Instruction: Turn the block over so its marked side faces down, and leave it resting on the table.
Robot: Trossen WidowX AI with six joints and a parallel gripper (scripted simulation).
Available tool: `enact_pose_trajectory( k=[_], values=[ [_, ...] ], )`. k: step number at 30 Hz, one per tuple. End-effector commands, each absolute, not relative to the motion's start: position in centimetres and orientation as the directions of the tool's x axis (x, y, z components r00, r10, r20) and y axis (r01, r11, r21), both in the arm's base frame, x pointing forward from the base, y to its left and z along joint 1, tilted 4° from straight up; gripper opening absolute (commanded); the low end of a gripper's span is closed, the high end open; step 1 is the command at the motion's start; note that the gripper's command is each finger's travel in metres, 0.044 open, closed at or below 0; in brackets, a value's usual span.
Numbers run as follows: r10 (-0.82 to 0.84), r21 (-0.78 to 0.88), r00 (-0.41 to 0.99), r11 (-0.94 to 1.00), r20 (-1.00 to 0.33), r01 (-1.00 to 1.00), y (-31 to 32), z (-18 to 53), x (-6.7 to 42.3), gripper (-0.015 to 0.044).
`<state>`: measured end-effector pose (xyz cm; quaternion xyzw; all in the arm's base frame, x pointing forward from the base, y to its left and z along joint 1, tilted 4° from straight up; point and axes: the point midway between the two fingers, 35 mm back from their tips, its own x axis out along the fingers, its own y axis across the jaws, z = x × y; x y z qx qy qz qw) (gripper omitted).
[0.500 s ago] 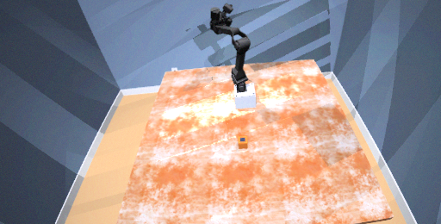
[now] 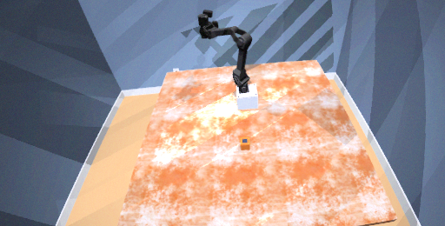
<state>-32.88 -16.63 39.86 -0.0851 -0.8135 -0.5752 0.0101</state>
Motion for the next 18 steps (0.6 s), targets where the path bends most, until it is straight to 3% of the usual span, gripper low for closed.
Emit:
enact_pose_trajectory(
  k=[1,9,18],
  values=[
    [-0.089,0.989,-0.994,0.142,0.058,0.045,-23.4,38.2,-30.8,0.0440],
    [-0.440,0.971,-0.894,-0.237,-0.089,0.020,-34.3,33.9,-23.7,0.0440],
    [-0.718,0.815,-0.643,-0.525,-0.267,0.247,-42.2,29.0,-11.6,0.0440]
  ],
)
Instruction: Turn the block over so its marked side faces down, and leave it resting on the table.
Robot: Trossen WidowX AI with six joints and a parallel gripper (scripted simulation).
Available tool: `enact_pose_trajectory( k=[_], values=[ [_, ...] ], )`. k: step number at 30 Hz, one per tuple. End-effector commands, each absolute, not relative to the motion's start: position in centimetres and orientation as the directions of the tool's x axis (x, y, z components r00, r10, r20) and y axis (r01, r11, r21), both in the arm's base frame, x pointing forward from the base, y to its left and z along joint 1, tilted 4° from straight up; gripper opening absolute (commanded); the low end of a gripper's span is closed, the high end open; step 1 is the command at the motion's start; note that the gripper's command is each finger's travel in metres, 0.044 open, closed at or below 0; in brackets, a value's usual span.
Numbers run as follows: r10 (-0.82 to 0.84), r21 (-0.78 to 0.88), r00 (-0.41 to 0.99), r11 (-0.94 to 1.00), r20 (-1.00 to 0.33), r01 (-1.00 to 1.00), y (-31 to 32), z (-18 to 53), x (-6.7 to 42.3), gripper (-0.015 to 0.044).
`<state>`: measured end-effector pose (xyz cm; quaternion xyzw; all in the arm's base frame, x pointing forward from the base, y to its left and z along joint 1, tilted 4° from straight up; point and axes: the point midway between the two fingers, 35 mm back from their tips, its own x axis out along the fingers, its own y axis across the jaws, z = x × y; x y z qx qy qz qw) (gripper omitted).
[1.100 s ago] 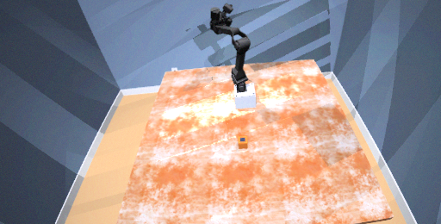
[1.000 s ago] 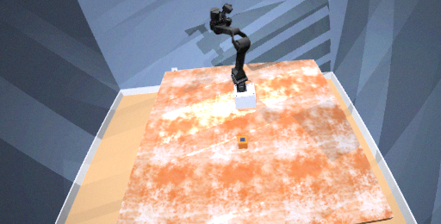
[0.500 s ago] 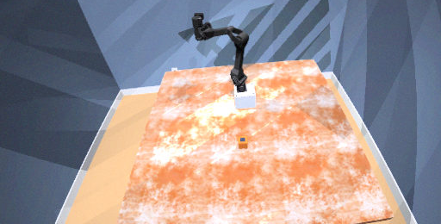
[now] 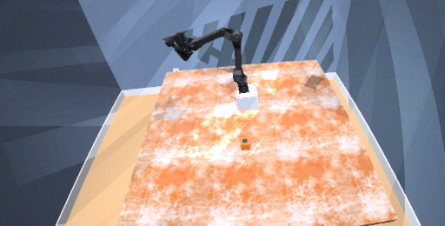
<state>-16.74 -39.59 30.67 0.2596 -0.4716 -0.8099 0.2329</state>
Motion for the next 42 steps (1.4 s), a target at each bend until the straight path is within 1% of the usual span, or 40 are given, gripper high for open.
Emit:
enact_pose_trajectory(
  k=[1,7,11,15,20,24,28,32,37,39,42],
  values=[
    [-0.740,0.794,-0.609,-0.539,-0.286,0.282,-42.8,28.5,-10.1,0.0440],
    [-0.829,0.657,-0.391,-0.556,-0.399,0.508,-44.6,25.3,-0.5,0.0440],
    [-0.834,0.510,-0.263,-0.514,-0.485,0.690,-43.9,22.9,5.6,0.0440],
    [-0.822,0.414,-0.179,-0.446,-0.541,0.794,-43.1,21.3,9.6,0.0440],
    [-0.774,0.277,-0.013,-0.243,-0.633,0.930,-40.5,18.3,17.3,0.0440],
    [-0.709,0.184,0.094,-0.050,-0.699,0.982,-37.4,16.1,22.6,0.0440],
    [-0.613,0.088,0.163,0.151,-0.773,0.985,-33.7,13.9,27.2,0.0440],
    [-0.500,0.022,0.211,0.357,-0.840,0.934,-28.7,11.8,31.4,0.0440],
    [-0.389,-0.030,0.221,0.545,-0.894,0.838,-23.7,9.9,34.4,0.0440],
    [-0.329,-0.060,0.209,0.649,-0.921,0.758,-20.9,8.9,35.5,0.0440],
    [-0.231,-0.090,0.169,0.805,-0.958,0.586,-16.0,7.3,36.9,0.0440]
  ],
)
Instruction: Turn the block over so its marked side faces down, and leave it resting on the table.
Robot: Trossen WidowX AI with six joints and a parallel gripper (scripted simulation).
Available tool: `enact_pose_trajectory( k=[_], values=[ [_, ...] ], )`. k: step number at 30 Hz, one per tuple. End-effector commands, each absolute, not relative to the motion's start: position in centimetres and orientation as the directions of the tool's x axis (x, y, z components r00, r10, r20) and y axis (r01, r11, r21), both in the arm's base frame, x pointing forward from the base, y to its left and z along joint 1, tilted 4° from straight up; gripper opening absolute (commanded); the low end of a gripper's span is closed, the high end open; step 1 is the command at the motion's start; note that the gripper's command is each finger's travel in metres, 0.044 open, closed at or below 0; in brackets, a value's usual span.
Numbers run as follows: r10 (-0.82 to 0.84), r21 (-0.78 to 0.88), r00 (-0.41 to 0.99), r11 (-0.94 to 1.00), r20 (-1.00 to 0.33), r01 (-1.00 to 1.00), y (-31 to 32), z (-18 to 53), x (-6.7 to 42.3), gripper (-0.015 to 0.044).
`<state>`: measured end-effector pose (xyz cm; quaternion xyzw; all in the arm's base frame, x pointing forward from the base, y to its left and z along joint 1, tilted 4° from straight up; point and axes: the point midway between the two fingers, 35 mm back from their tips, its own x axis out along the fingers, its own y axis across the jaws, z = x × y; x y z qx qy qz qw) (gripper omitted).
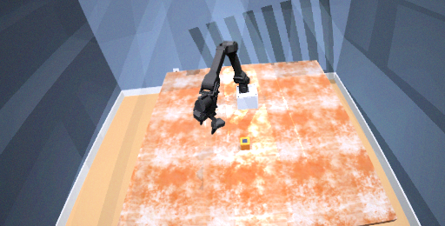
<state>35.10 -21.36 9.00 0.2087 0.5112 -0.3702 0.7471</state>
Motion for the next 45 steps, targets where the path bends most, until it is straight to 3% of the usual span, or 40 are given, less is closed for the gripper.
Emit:
enact_pose_trajectory(
  k=[1,7,9,45],
  values=[
    [-0.204,-0.094,0.154,0.842,-0.967,0.531,-14.5,6.9,37.1,0.0440],
    [-0.062,-0.061,0.007,0.992,-0.998,0.111,-5.0,4.5,37.6,0.0440],
    [-0.047,-0.048,-0.020,0.997,-0.999,0.052,-3.7,4.2,37.6,0.0440],
    [-0.047,-0.048,-0.021,0.998,-0.999,0.051,-3.7,-2.2,37.4,0.0440]
  ],
)
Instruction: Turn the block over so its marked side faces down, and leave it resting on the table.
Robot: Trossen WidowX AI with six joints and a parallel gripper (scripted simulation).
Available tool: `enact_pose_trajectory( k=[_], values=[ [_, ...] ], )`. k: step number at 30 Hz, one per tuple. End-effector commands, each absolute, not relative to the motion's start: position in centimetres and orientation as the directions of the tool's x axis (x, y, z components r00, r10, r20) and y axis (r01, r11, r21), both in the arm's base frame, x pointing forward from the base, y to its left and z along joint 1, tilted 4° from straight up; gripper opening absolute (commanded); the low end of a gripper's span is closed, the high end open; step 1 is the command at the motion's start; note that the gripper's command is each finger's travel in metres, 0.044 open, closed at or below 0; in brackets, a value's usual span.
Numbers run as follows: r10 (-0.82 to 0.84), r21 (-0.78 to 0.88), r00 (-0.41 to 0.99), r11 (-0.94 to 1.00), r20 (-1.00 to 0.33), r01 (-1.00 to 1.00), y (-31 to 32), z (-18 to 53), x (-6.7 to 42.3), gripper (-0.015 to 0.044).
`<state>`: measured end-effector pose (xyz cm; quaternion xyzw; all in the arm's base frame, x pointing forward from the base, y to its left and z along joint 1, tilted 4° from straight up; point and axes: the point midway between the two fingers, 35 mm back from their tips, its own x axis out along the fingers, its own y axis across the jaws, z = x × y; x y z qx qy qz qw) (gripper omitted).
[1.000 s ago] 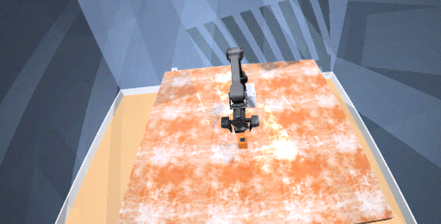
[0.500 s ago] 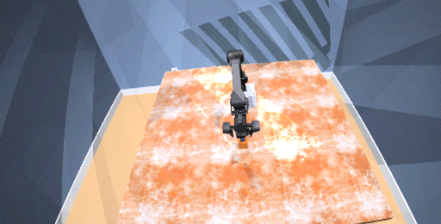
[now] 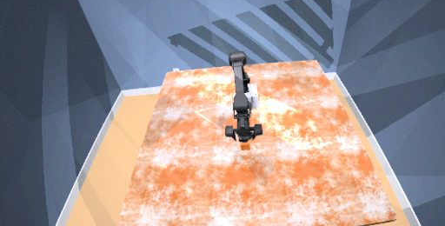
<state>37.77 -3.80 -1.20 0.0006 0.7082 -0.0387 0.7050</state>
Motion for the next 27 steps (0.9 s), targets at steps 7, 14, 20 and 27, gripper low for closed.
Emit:
enact_pose_trajectory(
  k=[7,14,20,27],
  values=[
    [-0.047,-0.048,-0.021,0.998,-0.999,0.051,-3.8,-3.3,37.4,0.0440],
    [-0.047,-0.048,-0.021,0.998,-0.999,0.051,-3.8,-4.4,37.3,0.0440],
    [-0.047,-0.048,-0.021,0.998,-0.999,0.051,-3.8,-4.5,37.3,0.0361],
    [-0.047,-0.048,-0.021,0.998,-0.999,0.051,-3.8,-4.5,37.3,0.0217]
  ],
)
